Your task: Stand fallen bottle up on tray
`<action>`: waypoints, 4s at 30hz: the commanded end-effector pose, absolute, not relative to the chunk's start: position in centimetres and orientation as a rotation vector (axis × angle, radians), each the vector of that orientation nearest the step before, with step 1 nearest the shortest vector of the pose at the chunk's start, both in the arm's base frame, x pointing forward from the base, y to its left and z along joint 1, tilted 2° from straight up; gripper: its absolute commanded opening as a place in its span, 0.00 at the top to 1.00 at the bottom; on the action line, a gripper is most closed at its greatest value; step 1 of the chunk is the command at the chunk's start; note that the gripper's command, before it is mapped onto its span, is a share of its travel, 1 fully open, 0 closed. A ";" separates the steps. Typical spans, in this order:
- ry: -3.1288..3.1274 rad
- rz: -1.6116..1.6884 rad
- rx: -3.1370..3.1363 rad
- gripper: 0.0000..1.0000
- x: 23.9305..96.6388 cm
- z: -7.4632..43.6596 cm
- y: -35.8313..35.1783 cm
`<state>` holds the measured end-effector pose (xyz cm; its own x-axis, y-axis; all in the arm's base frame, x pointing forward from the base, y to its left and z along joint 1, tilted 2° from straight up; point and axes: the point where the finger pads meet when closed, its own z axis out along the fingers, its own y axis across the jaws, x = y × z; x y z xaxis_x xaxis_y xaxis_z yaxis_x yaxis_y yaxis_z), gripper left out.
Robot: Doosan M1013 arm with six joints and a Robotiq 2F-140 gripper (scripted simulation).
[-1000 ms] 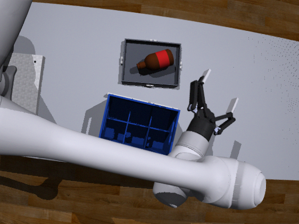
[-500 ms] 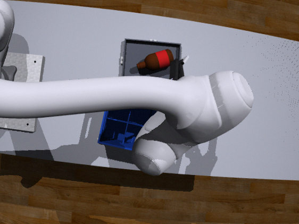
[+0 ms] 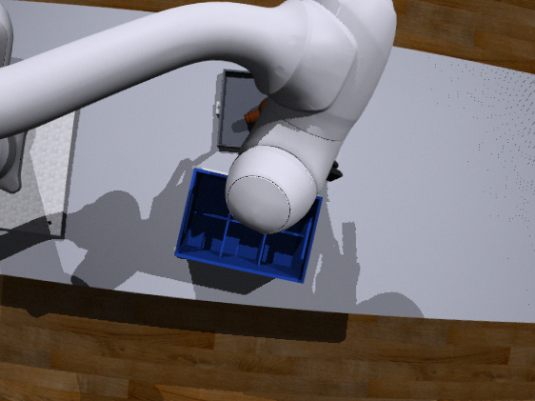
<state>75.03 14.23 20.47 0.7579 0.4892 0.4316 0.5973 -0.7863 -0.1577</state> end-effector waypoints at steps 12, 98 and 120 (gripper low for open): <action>-0.754 -0.188 -2.965 0.00 67.9 18.9 16.0; -0.696 0.008 -3.101 0.56 64.0 18.1 16.9; -0.700 0.024 -3.086 0.56 64.0 17.1 17.0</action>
